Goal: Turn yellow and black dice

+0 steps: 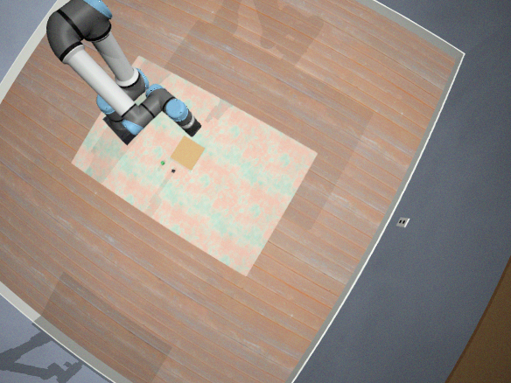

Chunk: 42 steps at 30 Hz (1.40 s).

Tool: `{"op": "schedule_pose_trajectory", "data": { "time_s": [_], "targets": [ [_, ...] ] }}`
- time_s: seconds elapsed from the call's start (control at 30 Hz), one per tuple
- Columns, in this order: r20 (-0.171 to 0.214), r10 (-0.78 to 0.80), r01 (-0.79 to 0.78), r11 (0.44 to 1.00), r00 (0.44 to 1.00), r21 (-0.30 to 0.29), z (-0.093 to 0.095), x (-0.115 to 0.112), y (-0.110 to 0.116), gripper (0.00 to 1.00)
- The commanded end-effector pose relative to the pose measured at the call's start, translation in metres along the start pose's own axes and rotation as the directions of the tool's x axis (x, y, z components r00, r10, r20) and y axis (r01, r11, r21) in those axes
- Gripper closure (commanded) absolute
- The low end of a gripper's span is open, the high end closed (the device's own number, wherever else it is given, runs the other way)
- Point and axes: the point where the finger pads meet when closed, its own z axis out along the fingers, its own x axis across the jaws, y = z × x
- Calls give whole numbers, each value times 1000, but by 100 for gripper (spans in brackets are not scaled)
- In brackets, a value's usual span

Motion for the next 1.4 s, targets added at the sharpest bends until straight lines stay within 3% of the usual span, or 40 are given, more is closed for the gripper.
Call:
{"op": "schedule_pose_trajectory", "data": {
  "time_s": [0.0,0.17,0.3,1.0,1.37],
  "targets": [
    [1,-74,74,997,997,0,-2,-39,19,66],
    [0,-162,162,987,987,0,-3,-90,36,66],
    [-1,-192,192,981,981,0,-4,-107,41,66],
    [-1,-194,194,981,981,0,0,-108,41,66],
    [-1,-194,194,981,981,0,41,-108,41,66]
  ]
}}
